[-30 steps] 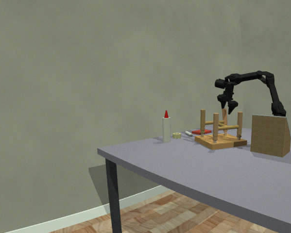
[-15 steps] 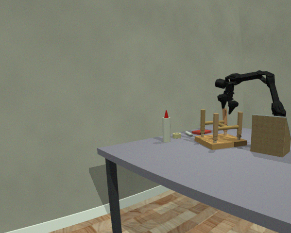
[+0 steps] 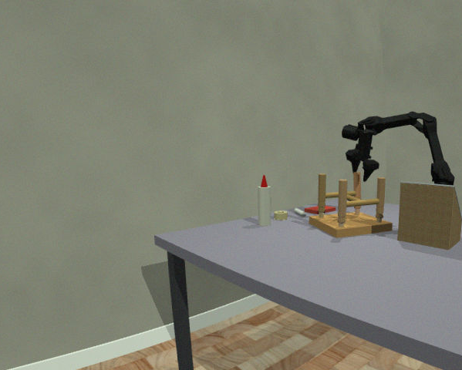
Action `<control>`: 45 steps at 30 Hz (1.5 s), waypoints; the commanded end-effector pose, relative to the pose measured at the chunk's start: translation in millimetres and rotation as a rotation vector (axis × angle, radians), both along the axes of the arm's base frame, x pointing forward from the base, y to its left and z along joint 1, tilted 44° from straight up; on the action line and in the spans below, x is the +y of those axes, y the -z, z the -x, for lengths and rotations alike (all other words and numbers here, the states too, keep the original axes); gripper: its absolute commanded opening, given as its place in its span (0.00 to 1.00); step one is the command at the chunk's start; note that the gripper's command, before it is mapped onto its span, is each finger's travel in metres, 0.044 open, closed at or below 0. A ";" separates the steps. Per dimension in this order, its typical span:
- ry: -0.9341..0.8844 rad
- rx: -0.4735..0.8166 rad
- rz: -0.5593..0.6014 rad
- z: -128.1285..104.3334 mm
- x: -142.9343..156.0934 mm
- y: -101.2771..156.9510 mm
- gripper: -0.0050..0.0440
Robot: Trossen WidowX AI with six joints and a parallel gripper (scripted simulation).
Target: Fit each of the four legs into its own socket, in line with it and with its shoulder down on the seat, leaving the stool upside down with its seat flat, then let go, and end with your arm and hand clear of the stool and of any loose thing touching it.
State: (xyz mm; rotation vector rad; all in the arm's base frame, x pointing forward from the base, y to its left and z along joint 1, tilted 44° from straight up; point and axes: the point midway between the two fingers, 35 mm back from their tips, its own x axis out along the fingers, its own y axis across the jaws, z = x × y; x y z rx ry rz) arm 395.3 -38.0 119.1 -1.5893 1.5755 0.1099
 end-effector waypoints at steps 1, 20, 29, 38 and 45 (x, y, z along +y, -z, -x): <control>0.007 0.023 -0.003 6.4 -2.1 6.3 1.00; 0.007 0.023 -0.003 9.4 -0.7 7.4 1.00; 0.007 0.023 -0.003 9.4 -0.7 7.4 1.00; 0.004 0.017 -0.002 4.0 -1.4 4.6 1.00; 0.001 0.009 -0.001 -3.6 4.4 -5.7 1.00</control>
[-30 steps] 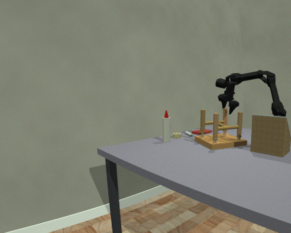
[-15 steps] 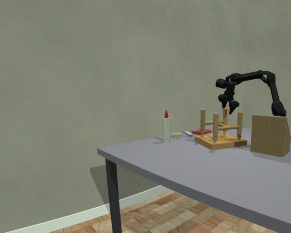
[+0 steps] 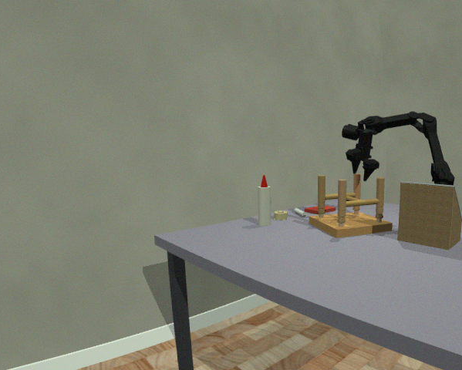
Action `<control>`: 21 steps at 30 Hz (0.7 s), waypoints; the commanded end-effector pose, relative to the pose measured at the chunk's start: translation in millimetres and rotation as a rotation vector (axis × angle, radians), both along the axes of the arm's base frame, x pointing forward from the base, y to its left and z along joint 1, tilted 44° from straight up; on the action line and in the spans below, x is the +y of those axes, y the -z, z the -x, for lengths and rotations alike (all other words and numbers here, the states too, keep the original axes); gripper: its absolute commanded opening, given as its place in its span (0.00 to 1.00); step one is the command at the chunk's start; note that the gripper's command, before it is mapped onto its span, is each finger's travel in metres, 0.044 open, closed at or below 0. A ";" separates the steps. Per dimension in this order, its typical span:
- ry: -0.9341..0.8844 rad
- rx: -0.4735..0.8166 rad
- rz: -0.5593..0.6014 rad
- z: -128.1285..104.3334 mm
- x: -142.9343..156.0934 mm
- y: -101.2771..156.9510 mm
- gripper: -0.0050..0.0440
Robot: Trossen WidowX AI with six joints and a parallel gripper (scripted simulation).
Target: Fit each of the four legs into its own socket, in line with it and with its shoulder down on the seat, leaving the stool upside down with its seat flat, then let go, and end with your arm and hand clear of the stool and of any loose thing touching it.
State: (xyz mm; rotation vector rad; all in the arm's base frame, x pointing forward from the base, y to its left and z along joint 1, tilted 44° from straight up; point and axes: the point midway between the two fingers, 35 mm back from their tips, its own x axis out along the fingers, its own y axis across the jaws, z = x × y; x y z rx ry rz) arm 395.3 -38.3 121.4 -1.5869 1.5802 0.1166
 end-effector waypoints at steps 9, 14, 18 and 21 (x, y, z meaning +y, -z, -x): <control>-0.001 -0.001 0.000 -4.9 25.2 -26.1 1.00; -0.002 -0.006 -0.002 -5.0 34.7 -37.9 1.00; -0.003 -0.010 -0.003 -4.8 32.7 -37.1 0.90; -0.002 -0.006 -0.002 -5.0 34.7 -37.9 0.76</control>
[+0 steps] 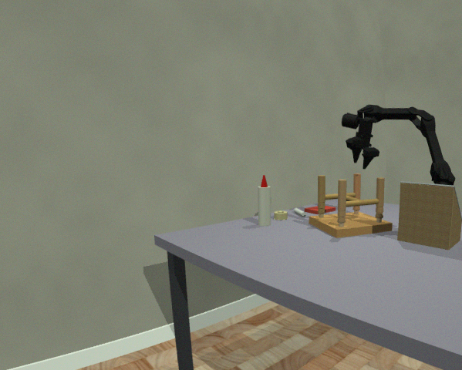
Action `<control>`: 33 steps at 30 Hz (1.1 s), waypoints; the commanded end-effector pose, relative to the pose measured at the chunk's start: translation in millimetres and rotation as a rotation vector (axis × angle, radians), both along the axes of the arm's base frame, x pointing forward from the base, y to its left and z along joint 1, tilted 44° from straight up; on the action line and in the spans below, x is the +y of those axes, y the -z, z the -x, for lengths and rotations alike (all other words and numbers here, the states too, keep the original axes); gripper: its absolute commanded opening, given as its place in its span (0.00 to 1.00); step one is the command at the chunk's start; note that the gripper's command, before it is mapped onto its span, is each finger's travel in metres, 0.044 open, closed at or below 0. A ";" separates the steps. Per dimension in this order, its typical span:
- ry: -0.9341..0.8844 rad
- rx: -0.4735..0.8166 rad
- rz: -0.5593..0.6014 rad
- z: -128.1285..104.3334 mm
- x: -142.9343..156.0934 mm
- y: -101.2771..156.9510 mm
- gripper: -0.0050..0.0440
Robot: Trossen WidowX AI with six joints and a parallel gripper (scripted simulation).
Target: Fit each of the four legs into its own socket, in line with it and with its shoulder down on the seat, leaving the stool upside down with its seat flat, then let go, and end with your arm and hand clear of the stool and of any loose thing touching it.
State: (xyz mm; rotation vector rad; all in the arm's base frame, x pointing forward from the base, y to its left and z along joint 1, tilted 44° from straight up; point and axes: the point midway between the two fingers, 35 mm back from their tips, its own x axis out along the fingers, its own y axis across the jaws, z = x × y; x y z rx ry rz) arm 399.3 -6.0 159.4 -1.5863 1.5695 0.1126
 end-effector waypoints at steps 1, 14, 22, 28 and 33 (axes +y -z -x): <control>0.002 0.003 0.000 -0.9 2.4 0.1 0.76; 0.002 0.003 0.000 -0.9 2.4 0.1 0.17; 0.002 0.003 0.000 -0.9 2.4 0.1 0.10; 0.042 -0.051 -0.016 -1.9 1.9 -1.2 0.10; 0.196 -0.241 -0.075 -4.7 0.5 -2.6 0.10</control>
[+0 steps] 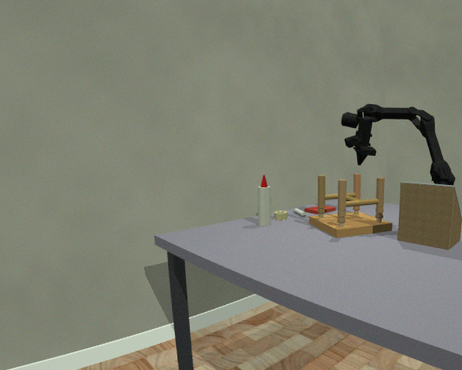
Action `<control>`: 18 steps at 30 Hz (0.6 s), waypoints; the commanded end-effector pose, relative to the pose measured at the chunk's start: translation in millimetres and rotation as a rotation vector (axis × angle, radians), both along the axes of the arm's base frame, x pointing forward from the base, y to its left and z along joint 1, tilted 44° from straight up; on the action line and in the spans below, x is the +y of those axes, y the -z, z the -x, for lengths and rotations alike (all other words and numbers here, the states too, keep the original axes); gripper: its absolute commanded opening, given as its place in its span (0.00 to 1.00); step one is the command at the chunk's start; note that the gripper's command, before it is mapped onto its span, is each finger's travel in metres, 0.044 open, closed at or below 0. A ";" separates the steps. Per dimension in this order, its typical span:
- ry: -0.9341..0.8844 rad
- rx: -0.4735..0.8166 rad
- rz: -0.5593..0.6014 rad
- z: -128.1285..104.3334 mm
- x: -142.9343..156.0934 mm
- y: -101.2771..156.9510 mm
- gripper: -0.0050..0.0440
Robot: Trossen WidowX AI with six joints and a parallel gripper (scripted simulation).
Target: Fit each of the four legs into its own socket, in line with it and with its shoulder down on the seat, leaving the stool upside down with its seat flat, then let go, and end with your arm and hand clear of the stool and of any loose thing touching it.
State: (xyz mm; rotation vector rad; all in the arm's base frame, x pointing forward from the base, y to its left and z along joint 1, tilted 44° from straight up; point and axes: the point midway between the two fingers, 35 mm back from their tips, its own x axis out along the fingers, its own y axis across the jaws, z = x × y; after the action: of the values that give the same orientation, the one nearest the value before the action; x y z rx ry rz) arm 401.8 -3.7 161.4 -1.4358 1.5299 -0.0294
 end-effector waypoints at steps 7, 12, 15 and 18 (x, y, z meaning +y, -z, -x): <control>0.229 -0.273 -0.088 -5.0 -3.1 -2.0 0.10; 0.348 -0.413 -0.132 -7.2 -4.2 -3.1 0.10; 0.419 -0.497 -0.158 -8.5 -4.9 -3.8 0.10; 0.490 -0.580 -0.184 -9.8 -5.6 -4.4 0.10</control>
State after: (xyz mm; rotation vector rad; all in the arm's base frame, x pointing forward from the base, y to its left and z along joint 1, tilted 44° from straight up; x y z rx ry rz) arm 409.5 -7.0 166.6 -0.8943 1.3482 -0.4601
